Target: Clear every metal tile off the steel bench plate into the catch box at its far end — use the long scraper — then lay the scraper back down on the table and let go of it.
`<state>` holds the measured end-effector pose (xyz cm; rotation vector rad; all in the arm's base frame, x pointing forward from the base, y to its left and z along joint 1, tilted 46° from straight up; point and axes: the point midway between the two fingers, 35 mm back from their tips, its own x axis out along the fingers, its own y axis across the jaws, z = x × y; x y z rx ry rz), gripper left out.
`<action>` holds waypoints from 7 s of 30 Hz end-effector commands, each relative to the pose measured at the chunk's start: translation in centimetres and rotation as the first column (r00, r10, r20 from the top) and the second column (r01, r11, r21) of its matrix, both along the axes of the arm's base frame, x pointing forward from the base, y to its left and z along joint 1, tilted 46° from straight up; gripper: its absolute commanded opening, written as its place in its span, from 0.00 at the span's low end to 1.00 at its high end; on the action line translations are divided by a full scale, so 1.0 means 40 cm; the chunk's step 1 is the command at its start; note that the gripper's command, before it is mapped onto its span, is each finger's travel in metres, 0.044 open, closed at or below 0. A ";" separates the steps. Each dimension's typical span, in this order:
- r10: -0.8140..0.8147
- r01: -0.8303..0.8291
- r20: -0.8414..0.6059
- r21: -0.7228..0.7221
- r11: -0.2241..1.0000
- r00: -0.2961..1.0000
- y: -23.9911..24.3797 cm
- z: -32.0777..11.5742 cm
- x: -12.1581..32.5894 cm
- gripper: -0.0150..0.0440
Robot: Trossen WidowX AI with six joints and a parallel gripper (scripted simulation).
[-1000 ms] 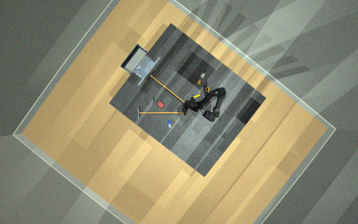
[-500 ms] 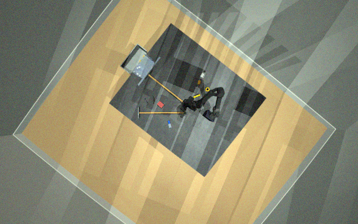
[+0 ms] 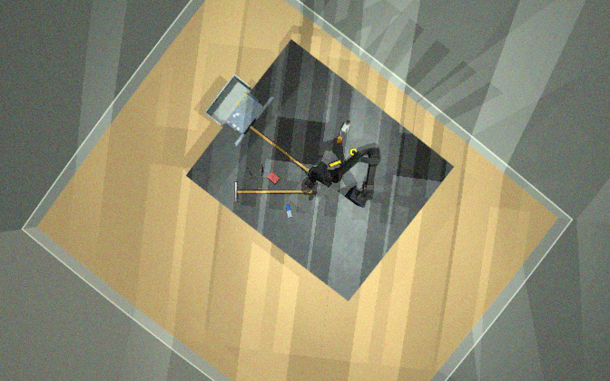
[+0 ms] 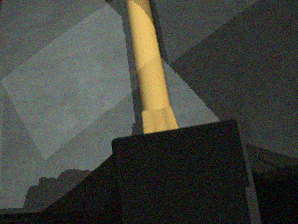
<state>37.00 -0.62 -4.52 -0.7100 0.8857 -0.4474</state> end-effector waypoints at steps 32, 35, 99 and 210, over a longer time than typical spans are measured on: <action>0.006 -0.006 0.011 0.006 1.000 1.000 -0.029 0.035 0.085 0.25; 0.006 -0.006 0.012 0.006 1.000 1.000 -0.027 0.032 0.097 0.25; 0.005 -0.005 0.017 0.006 1.000 1.000 -0.017 0.019 0.335 0.25; 0.008 -0.008 0.010 0.010 1.000 1.000 0.031 -0.011 0.177 0.25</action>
